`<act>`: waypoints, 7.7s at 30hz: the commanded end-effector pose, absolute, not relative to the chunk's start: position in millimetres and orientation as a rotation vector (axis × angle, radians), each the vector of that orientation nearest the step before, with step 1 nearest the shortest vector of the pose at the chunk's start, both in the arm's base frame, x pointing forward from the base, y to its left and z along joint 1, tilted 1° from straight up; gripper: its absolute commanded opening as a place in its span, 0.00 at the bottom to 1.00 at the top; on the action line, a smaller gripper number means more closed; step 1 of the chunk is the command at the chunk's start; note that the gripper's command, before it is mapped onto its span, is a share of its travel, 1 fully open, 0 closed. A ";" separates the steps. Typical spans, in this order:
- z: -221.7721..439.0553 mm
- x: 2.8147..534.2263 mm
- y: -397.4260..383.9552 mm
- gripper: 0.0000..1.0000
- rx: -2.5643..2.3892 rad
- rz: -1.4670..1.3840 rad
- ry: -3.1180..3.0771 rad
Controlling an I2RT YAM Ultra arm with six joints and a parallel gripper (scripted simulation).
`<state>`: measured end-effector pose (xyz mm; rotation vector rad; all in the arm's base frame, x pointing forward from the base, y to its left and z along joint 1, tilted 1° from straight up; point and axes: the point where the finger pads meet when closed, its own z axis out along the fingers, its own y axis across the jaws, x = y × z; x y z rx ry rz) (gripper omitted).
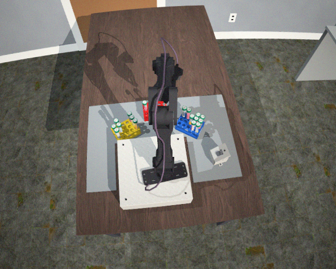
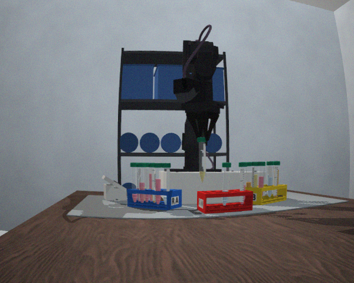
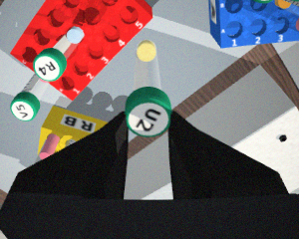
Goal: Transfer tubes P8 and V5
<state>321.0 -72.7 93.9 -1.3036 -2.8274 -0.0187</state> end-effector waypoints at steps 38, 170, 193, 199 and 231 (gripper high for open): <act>99.6 372.1 -77.0 0.00 -1.311 -0.024 -2.845; 59.4 370.2 -74.1 0.00 -1.298 -0.016 -2.831; 50.5 368.3 -72.7 0.00 -1.305 -0.018 -2.830; 44.7 367.8 -71.7 0.00 -1.299 -0.014 -2.822; 33.1 368.6 -70.1 0.00 -1.301 -0.024 -2.829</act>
